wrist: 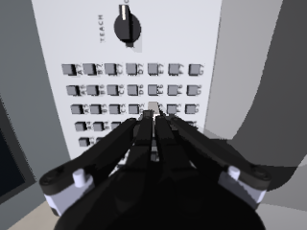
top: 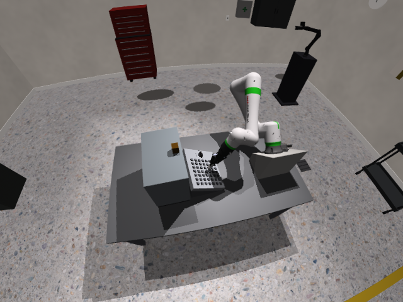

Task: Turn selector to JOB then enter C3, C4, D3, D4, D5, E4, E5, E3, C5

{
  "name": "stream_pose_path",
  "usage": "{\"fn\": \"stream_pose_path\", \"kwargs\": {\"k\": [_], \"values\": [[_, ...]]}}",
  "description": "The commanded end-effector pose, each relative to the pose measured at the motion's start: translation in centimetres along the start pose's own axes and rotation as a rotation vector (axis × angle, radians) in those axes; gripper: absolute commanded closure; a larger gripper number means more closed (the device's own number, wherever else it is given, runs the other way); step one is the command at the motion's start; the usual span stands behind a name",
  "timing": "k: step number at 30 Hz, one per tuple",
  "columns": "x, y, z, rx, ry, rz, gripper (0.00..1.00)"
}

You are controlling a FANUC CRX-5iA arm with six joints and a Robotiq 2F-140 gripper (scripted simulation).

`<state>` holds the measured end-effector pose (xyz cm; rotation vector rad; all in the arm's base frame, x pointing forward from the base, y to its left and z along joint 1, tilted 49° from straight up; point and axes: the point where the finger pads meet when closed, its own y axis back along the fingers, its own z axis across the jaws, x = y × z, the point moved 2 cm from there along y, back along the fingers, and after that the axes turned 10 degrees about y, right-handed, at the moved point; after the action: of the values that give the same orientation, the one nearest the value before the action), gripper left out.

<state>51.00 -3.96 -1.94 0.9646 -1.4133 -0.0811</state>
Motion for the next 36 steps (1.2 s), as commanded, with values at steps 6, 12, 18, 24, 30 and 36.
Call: {"fn": "stream_pose_path", "kwargs": {"k": [6, 12, 18, 24, 30, 36], "values": [[0.0, 1.1, 0.0, 0.000, 0.000, 0.000, 1.00], [0.0, 1.9, 0.0, 0.000, 0.000, 0.000, 1.00], [0.0, 2.8, 0.0, 0.000, 0.000, 0.000, 1.00], [0.0, 3.3, 0.0, 0.000, 0.000, 0.000, 1.00], [0.0, 3.3, 0.0, 0.000, 0.000, 0.000, 1.00], [1.0, 3.3, 0.2, 0.000, 0.000, 0.000, 1.00]]}}
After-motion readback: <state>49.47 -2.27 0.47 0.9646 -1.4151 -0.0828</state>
